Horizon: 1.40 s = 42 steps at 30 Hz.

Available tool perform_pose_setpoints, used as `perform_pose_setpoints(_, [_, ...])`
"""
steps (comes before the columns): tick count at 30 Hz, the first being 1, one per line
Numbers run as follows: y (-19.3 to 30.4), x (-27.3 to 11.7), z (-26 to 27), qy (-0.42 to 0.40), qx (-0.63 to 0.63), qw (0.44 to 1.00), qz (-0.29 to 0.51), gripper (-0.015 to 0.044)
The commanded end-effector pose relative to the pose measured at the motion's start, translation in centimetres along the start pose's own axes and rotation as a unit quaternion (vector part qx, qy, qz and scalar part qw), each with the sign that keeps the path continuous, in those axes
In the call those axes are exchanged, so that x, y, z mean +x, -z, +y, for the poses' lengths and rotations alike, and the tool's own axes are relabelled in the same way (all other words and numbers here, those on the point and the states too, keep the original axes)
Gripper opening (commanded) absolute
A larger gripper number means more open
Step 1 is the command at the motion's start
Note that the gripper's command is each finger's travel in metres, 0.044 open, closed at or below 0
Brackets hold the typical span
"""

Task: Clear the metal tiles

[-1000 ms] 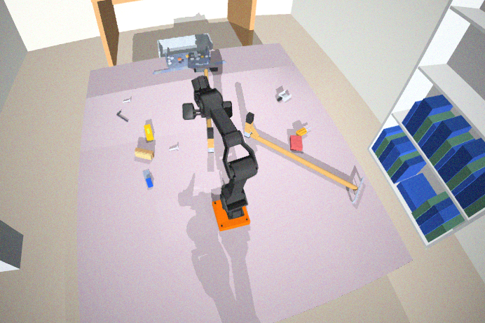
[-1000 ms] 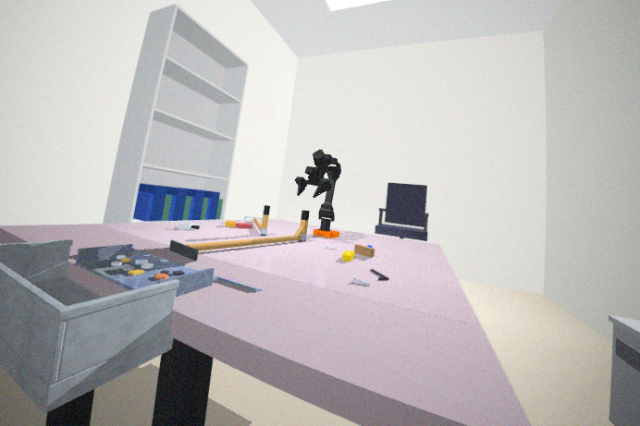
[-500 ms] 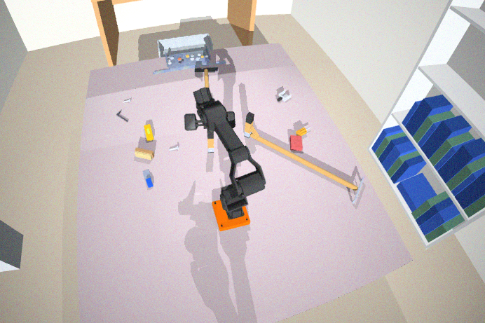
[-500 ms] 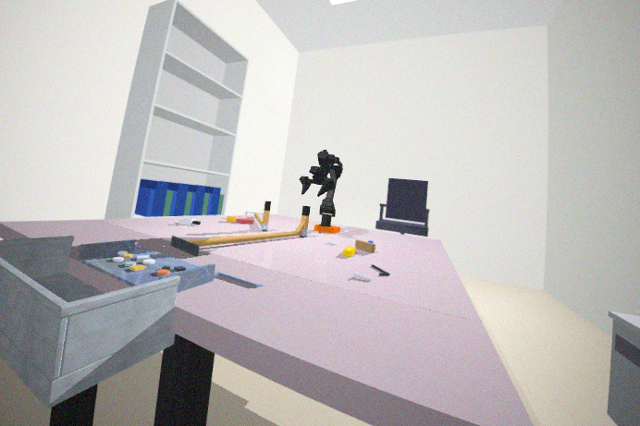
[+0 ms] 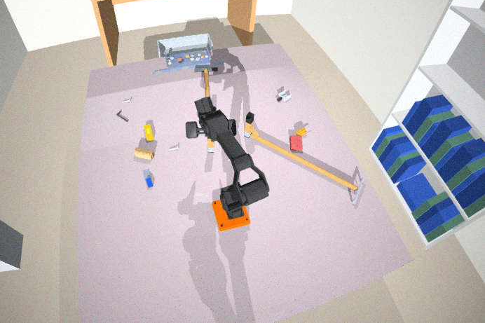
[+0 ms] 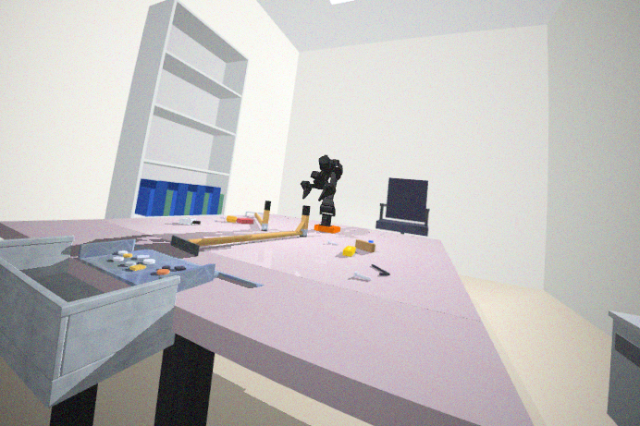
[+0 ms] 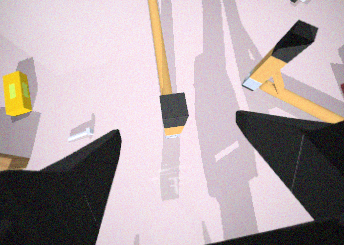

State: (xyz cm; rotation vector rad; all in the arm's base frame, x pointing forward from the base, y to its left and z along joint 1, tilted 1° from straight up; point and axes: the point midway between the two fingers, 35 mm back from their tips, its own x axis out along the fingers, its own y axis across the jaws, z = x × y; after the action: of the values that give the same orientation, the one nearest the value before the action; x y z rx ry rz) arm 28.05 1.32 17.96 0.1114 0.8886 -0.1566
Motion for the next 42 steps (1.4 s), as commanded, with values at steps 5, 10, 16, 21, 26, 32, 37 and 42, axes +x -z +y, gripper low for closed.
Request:
perform_pose_setpoints(5, [1.5, 1.8, -0.1, 0.003, 0.002, 1.000, 0.000, 0.0440])
perform_pose_setpoints(10, [1.6, 2.1, -0.1, 0.003, 0.002, 1.000, 0.000, 0.0440])
perform_pose_setpoints(16, [1.5, 3.0, 0.0, 0.003, 0.002, 1.000, 0.000, 0.0440])
perform_pose_setpoints(21, [1.4, 3.8, 0.0, 0.003, 0.002, 1.000, 0.000, 0.0440])
perform_pose_setpoints(26, [1.4, 4.6, 0.0, 0.003, 0.002, 1.000, 0.000, 0.0440])
perform_pose_setpoints(32, [1.4, 5.6, 0.1, 0.003, 0.002, 1.000, -0.001, 0.0440])
perform_pose_setpoints(37, [1.4, 6.4, 0.1, 0.003, 0.002, 1.000, -0.001, 0.0440])
perform_pose_setpoints(42, [1.4, 7.2, 0.0, 0.003, 0.002, 1.000, -0.001, 0.0440])
